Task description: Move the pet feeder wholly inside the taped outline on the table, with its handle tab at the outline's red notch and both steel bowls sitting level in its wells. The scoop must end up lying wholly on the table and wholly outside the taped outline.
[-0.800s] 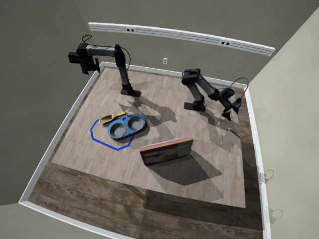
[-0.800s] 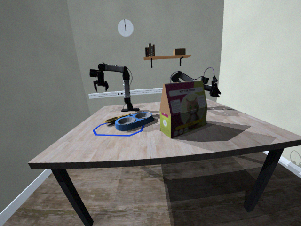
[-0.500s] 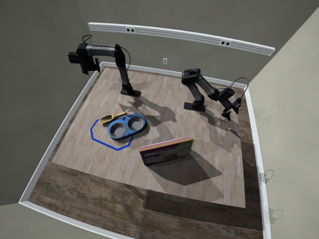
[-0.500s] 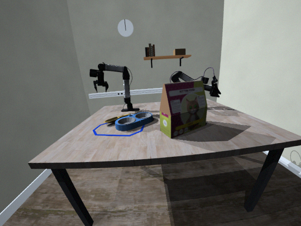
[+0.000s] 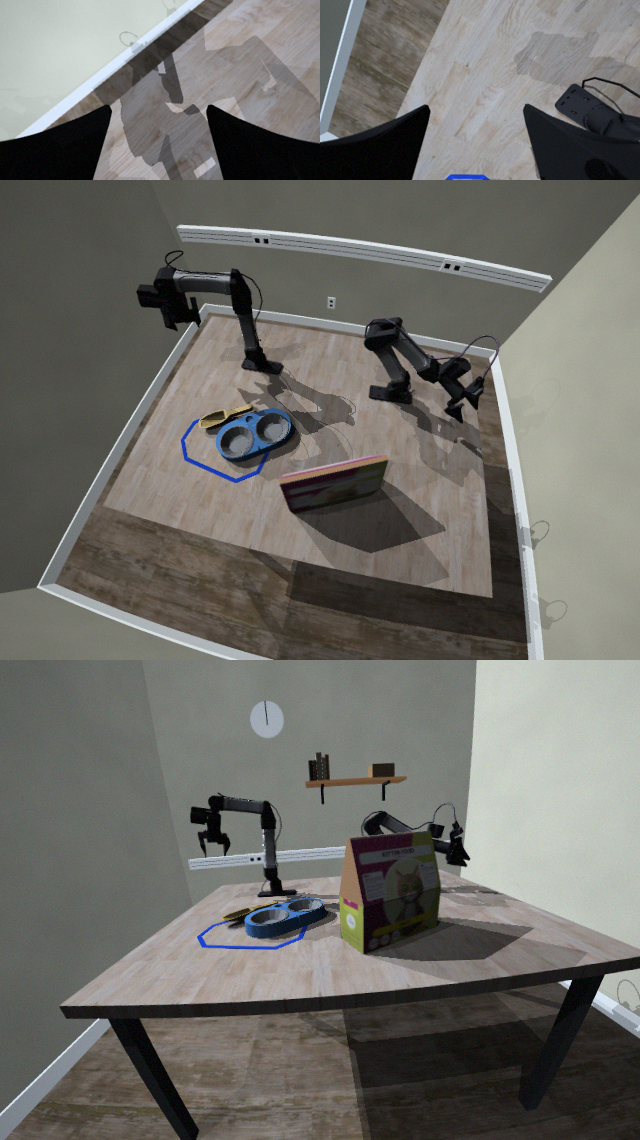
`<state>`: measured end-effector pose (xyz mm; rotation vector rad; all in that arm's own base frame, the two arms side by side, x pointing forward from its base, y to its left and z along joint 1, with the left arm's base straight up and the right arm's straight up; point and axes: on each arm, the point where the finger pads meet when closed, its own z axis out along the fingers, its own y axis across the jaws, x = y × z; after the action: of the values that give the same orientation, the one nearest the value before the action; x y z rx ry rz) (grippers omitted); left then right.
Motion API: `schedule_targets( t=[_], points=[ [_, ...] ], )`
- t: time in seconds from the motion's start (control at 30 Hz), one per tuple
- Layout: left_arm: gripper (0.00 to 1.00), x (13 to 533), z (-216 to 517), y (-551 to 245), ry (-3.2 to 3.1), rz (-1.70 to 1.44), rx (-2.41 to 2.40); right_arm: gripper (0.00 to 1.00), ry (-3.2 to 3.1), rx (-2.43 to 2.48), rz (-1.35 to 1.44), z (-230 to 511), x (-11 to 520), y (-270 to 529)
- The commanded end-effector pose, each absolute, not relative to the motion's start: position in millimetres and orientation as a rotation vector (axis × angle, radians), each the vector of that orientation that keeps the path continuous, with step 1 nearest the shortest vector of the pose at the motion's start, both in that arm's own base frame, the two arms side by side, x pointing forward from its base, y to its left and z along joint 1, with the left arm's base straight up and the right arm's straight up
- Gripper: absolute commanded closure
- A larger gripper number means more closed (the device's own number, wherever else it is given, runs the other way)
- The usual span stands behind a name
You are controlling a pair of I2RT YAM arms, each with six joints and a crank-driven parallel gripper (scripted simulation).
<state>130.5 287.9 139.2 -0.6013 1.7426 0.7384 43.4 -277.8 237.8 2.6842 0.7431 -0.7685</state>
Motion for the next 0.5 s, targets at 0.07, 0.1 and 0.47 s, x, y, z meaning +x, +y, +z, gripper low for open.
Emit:
schedule_targets(
  t=[0.07, 0.1, 0.47],
  points=[
    [0.00, 160, 172, 289, 1.683, 0.693, -0.543, 0.00, 0.869, 2.567, -0.725, 239, 56, -273],
    [0.00, 165, 176, 288, 1.677, 0.680, -0.532, 0.00, 0.893, 2.550, -0.720, 238, 58, -272],
    [0.00, 265, 245, 243, 1.576, 0.414, -0.338, 0.00, 1.325, 2.183, -0.627, 218, 95, -230]
  ],
)
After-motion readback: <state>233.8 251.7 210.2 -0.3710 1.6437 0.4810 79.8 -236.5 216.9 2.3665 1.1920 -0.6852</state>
